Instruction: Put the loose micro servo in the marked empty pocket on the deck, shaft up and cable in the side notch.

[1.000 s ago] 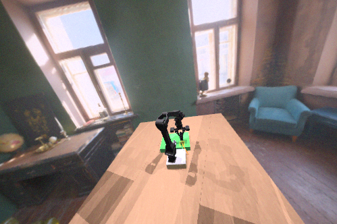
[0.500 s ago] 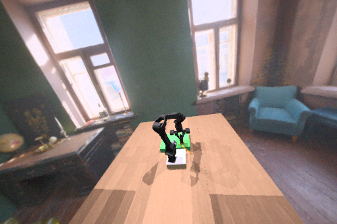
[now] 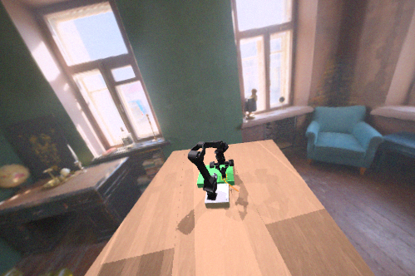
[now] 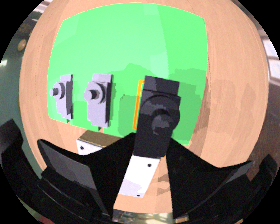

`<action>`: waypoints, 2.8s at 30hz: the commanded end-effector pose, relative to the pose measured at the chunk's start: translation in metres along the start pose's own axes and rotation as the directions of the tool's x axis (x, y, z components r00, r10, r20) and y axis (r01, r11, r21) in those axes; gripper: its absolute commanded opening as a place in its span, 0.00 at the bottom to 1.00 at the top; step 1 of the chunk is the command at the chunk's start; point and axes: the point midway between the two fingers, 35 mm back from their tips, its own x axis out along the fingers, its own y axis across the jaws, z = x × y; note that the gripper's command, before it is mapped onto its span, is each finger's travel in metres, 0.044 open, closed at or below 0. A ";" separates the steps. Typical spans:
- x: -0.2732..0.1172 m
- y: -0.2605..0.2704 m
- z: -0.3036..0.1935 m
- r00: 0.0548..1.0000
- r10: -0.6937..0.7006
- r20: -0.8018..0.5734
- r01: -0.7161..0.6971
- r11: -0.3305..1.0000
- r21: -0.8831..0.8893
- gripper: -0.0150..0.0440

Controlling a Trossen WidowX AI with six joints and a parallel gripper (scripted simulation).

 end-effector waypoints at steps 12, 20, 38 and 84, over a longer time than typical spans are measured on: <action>0.009 0.001 0.001 1.000 0.004 0.003 -0.003 1.000 -0.003 0.25; 0.016 0.001 0.001 1.000 0.004 0.003 -0.004 1.000 -0.003 0.25; 0.033 0.001 0.001 1.000 0.004 0.003 -0.004 1.000 -0.003 0.25; -0.002 -0.002 0.028 1.000 0.002 0.011 -0.002 1.000 -0.007 0.84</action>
